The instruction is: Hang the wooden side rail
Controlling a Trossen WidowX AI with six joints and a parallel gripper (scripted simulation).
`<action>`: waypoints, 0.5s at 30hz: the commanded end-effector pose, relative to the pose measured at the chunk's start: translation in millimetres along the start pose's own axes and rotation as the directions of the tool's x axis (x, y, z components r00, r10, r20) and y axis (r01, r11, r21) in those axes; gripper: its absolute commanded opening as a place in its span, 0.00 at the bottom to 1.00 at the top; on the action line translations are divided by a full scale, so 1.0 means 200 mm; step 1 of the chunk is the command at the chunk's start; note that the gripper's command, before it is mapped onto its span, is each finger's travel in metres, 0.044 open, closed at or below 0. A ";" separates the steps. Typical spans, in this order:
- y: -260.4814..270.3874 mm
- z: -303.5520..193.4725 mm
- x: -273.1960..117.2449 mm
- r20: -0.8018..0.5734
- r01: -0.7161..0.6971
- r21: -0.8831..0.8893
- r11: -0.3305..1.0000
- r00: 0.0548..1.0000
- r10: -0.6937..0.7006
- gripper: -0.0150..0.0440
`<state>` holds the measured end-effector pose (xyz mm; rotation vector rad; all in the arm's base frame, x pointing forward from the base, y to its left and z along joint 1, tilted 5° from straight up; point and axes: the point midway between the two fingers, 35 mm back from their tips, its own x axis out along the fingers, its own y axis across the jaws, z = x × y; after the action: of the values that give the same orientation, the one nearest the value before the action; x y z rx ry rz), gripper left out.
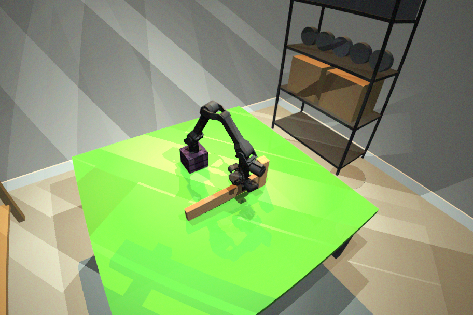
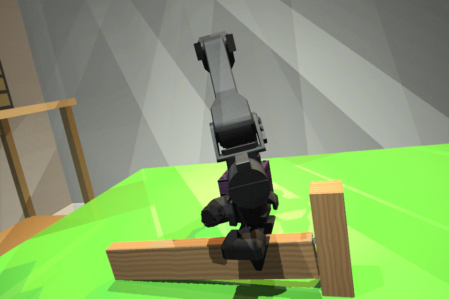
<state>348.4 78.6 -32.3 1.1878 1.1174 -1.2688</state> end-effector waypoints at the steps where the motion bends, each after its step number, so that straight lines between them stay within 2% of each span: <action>1: 0.01 -0.01 -0.02 -0.005 -0.012 0.001 1.000 1.000 0.012 0.25; 15: 0.01 -0.02 -0.01 -0.005 -0.012 0.001 1.000 1.000 0.012 0.25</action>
<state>348.4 79.9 -32.3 1.1887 1.1167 -1.2672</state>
